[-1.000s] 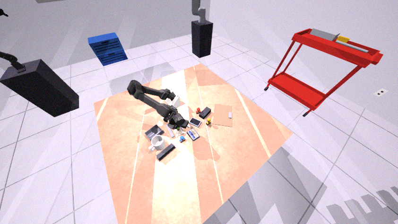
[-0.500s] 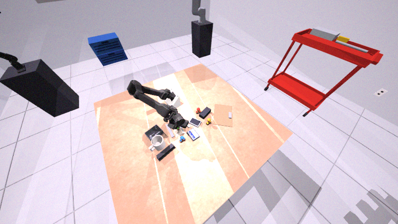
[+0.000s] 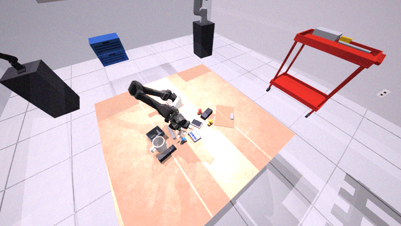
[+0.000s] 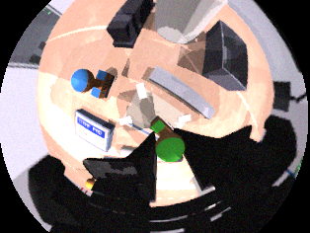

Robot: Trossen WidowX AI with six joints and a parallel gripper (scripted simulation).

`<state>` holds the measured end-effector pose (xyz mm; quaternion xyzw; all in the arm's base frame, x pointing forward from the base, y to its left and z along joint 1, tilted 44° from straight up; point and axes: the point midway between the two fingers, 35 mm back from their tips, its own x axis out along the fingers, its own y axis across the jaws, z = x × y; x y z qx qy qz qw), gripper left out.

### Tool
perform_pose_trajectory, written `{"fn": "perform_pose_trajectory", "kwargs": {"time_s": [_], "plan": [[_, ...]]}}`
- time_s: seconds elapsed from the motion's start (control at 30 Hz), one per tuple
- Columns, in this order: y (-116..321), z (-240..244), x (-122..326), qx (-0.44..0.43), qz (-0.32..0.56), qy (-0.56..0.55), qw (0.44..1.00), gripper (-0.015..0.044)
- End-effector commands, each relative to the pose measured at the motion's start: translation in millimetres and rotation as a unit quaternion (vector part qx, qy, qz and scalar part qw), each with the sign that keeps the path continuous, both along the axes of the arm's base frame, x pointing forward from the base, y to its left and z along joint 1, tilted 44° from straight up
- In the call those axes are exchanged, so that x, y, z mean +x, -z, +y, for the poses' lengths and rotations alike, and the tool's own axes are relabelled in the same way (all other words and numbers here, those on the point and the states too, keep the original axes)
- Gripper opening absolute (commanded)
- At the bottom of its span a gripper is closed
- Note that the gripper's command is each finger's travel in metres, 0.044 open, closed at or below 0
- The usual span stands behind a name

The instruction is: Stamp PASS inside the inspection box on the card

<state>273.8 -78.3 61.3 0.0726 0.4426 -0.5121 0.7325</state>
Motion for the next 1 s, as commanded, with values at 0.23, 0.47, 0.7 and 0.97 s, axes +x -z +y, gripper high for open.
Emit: {"fn": "perform_pose_trajectory", "kwargs": {"time_s": [0.23,0.47,0.7,0.97], "plan": [[-8.4,8.0,0.4,0.0,-0.001,0.001,1.0,0.0],[-16.0,16.0,0.4,0.0,-0.001,0.001,1.0,0.0],[-23.9,23.9,-0.2,0.001,-0.001,0.001,1.0,0.0],[-33.2,32.7,-1.4,0.001,-0.001,0.001,1.0,0.0]]}}
